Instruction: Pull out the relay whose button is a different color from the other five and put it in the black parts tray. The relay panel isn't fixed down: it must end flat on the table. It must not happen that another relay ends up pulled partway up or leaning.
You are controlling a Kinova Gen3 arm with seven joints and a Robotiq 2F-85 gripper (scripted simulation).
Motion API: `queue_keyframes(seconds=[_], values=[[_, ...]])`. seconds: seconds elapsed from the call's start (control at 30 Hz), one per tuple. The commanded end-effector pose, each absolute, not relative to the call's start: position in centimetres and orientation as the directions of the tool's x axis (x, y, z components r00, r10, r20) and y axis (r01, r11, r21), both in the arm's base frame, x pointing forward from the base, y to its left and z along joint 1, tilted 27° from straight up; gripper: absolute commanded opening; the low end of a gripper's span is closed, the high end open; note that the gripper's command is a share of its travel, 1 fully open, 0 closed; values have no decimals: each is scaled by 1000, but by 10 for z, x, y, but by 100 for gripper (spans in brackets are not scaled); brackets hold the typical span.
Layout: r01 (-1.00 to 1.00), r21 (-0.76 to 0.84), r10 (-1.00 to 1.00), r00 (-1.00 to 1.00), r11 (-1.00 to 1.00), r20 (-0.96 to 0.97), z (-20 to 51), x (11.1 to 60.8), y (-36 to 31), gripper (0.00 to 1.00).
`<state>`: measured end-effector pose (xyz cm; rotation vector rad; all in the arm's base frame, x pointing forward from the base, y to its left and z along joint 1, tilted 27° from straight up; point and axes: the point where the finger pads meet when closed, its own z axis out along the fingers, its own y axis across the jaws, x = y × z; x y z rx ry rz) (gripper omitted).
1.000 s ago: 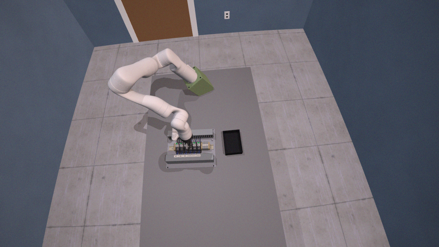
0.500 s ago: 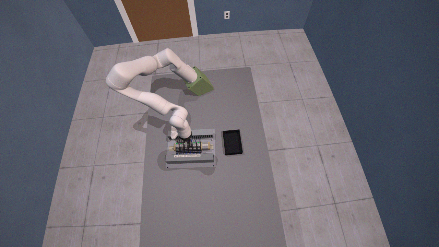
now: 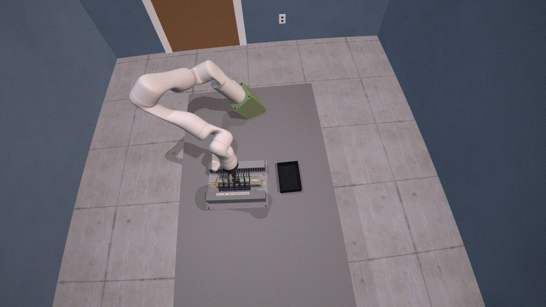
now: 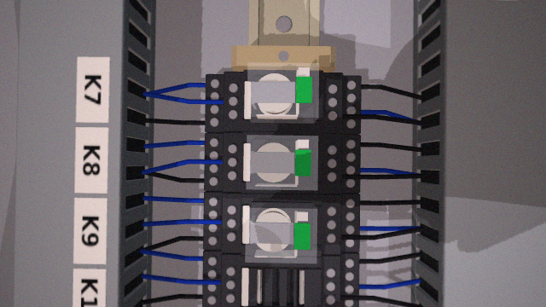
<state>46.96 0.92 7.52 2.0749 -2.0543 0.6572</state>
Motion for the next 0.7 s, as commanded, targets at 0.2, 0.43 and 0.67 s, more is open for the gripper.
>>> queue_keyframes(seconds=[0.2,0.43,0.67], values=[[-978,-199,-913,-26,-60,407,85,469,14,0],[-978,-199,-913,-26,-60,407,86,469,14,0],[-978,-199,-913,-26,-60,407,87,469,14,0]])
